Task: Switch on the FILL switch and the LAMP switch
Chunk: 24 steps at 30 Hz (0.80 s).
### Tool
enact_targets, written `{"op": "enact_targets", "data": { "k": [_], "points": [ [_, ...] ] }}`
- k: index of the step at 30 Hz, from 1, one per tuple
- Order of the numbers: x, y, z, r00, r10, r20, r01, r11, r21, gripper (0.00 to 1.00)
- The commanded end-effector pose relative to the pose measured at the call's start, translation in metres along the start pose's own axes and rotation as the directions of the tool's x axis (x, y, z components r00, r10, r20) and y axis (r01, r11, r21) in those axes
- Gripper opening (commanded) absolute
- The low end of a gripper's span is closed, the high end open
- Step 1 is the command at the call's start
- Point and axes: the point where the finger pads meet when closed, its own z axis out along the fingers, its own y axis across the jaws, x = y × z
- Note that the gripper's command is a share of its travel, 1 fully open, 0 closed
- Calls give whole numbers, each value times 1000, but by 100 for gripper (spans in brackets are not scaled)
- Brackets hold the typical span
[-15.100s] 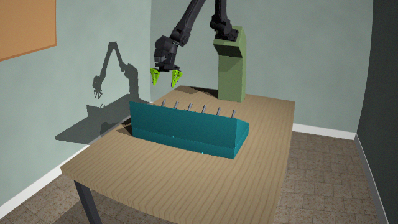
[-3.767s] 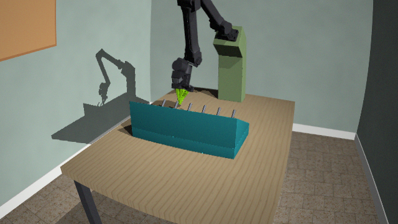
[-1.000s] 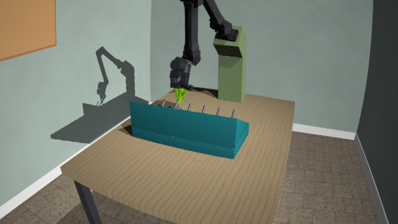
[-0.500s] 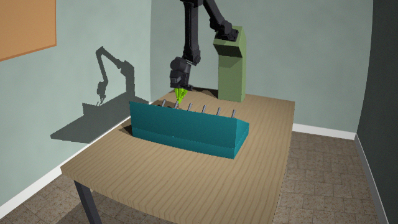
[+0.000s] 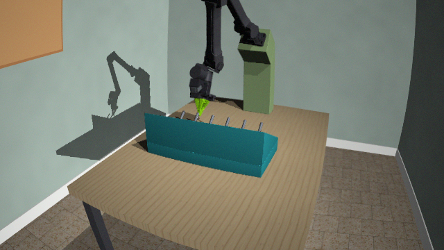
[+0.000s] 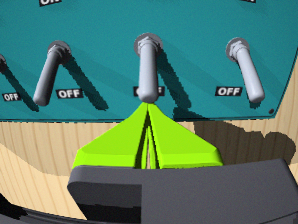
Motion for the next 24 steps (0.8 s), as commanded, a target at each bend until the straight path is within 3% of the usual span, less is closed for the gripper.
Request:
{"op": "enact_targets", "data": {
  "k": [1, 24],
  "points": [
    [-41, 4, 0, 996, -19, 84, 20, 1000, -6, 0],
    [-50, 4, -1, 995, -23, 93, 24, 1000, -7, 0]
  ]
}}
